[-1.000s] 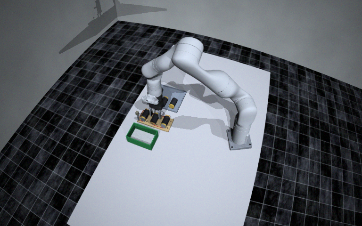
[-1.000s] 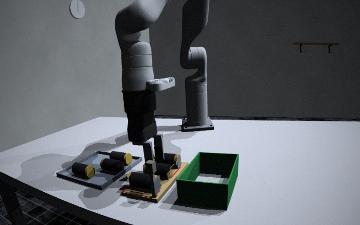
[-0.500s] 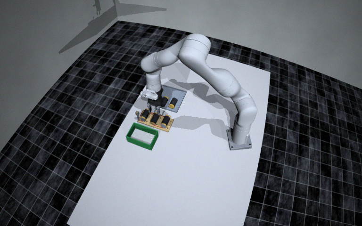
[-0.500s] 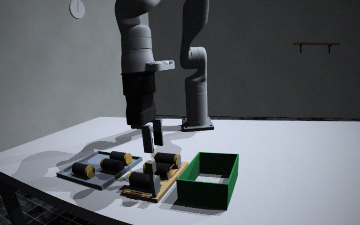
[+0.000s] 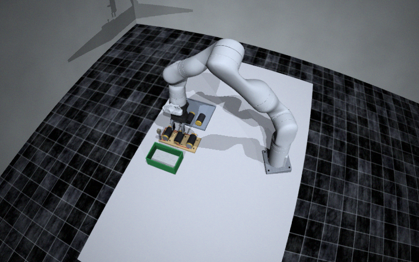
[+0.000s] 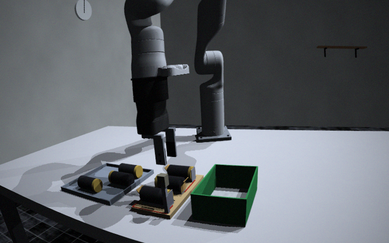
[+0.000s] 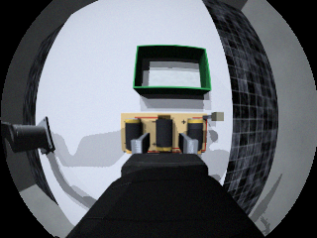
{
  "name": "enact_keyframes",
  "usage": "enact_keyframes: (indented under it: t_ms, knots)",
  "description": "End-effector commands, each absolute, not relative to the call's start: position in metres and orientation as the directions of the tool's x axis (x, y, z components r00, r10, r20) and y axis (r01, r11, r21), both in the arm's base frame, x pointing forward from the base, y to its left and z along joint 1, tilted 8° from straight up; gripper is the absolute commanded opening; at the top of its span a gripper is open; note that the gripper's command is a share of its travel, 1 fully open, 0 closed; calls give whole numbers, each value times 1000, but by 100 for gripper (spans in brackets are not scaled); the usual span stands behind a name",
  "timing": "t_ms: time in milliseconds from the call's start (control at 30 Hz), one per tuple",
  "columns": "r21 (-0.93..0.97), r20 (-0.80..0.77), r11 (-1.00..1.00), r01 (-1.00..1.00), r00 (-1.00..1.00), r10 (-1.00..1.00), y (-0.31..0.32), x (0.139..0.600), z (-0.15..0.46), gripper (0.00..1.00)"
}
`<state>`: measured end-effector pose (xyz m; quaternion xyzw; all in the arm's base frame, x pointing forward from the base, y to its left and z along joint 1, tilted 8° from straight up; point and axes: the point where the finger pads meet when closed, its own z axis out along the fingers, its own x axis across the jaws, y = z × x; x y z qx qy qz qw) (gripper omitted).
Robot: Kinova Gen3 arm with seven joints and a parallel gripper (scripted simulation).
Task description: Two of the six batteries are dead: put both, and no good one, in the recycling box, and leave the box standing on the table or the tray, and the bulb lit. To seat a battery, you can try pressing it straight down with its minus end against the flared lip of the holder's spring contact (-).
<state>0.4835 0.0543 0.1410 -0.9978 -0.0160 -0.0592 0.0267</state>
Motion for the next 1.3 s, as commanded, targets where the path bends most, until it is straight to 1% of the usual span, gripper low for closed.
enact_keyframes:
  t_ms: [0,500,667,900,1267]
  knots:
    - [-52,121,-998,35,992,29,54,484,142,90]
    - [-52,121,-998,35,992,29,54,484,143,90]
    - [-52,121,-998,35,992,29,53,482,156,90]
    - [-52,121,-998,35,992,29,51,477,197,90]
    - [-52,121,-998,35,992,29,51,483,199,90]
